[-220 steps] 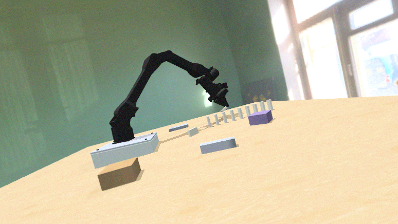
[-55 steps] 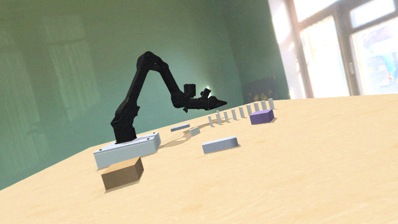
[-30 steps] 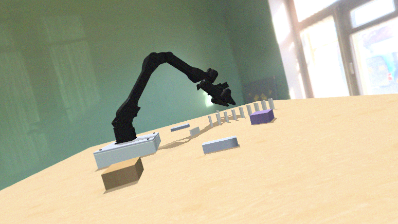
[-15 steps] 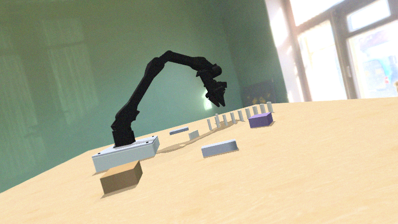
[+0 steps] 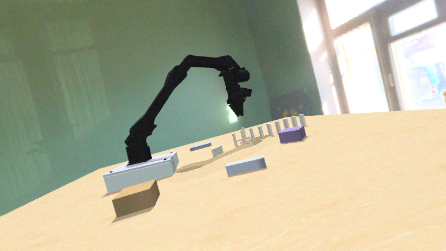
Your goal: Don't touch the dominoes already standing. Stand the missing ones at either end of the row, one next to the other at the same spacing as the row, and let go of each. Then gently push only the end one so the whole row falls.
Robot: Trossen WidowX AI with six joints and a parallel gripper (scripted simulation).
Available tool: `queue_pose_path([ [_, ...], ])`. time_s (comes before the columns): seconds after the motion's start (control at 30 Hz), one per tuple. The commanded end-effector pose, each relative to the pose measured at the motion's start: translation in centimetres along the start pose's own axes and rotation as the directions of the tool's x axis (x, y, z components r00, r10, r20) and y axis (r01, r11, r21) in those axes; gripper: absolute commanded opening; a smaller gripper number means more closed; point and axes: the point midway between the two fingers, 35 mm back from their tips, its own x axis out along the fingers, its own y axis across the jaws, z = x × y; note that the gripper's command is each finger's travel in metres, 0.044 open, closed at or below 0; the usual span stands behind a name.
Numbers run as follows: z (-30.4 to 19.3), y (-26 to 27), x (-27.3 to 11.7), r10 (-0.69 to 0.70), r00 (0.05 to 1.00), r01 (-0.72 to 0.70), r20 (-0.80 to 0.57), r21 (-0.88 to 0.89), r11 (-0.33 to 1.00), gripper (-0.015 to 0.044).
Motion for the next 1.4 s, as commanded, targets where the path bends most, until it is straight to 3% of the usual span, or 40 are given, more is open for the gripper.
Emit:
queue_pose_path([
  [0.0,0.0,0.0,2.1,-0.002,1.000,0.002,-0.014,0.008,1.000,0.0440],
  [0.23,-0.3,0.0,6.1,-0.002,1.000,0.002,-0.014,0.008,1.000,0.0440],
  [0.73,-0.4,0.0,7.8,-0.002,1.000,0.002,-0.014,0.008,1.000,0.0440],
  [1.17,-0.4,0.0,7.8,-0.002,1.000,0.002,-0.014,0.008,1.000,0.0107],
  [1.37,-0.4,0.0,7.8,-0.002,1.000,0.002,-0.014,0.008,1.000,0.0107],
])
